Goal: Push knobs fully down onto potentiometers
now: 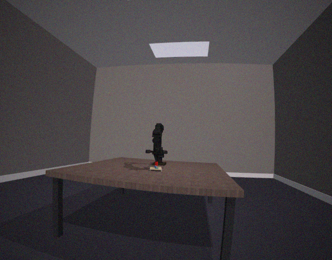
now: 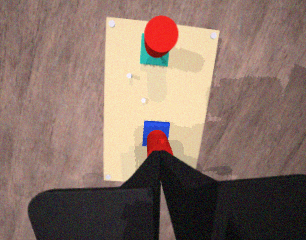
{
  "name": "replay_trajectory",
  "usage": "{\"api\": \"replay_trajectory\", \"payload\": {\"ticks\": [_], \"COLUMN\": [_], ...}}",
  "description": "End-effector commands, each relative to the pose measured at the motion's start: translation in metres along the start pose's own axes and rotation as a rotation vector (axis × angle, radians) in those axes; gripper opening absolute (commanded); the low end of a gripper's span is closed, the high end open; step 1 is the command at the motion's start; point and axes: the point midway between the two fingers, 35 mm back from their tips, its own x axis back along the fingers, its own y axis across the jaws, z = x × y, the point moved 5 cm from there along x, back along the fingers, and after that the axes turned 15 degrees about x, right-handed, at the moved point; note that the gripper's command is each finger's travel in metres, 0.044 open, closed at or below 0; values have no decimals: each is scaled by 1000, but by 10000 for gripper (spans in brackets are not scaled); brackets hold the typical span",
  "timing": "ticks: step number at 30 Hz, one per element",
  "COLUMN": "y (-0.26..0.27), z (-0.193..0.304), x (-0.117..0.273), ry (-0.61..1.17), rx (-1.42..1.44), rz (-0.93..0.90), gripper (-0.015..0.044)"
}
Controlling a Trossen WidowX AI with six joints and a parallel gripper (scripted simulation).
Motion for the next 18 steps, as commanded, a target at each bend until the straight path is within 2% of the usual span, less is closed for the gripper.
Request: {"api": "replay_trajectory", "payload": {"ticks": [1,18], "y": [-1,-1], "z": [0,0], "x": [0,-2], "ry": [4,4], "rx": [-5,-5], "rz": [5,5], "gripper": [0,0]}}
